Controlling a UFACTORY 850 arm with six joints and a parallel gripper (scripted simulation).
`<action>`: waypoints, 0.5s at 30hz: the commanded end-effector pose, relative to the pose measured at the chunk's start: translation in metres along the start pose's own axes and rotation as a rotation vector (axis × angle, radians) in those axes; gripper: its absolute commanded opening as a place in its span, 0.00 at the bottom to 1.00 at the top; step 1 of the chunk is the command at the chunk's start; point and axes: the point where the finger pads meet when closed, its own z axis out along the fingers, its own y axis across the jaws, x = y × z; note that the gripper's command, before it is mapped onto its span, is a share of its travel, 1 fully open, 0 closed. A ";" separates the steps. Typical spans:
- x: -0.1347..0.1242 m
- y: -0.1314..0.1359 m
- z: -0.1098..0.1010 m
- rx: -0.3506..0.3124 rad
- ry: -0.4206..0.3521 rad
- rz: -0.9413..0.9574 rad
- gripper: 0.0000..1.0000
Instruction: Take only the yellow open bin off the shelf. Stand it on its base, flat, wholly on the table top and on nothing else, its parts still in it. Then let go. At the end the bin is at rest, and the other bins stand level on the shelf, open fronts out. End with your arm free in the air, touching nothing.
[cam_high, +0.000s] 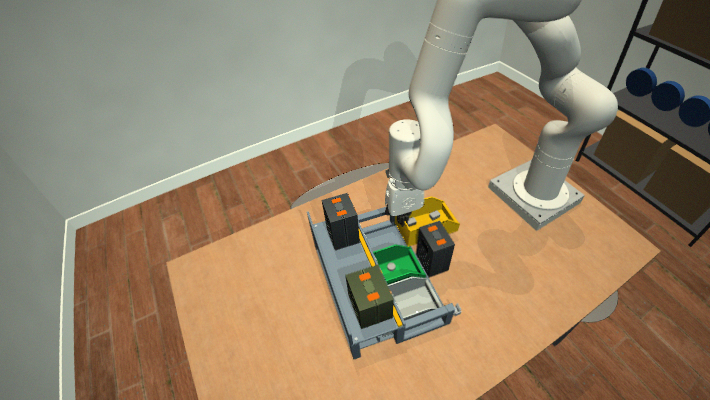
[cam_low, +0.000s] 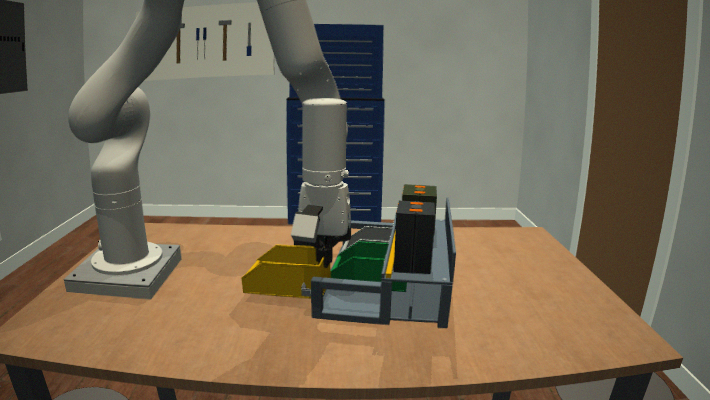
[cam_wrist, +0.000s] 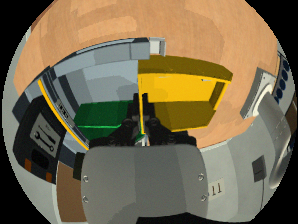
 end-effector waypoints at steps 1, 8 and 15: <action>0.000 -0.001 0.000 0.002 0.000 0.000 0.00; 0.000 -0.001 0.000 0.002 0.000 0.000 0.00; 0.000 0.007 0.000 0.002 0.000 0.000 0.00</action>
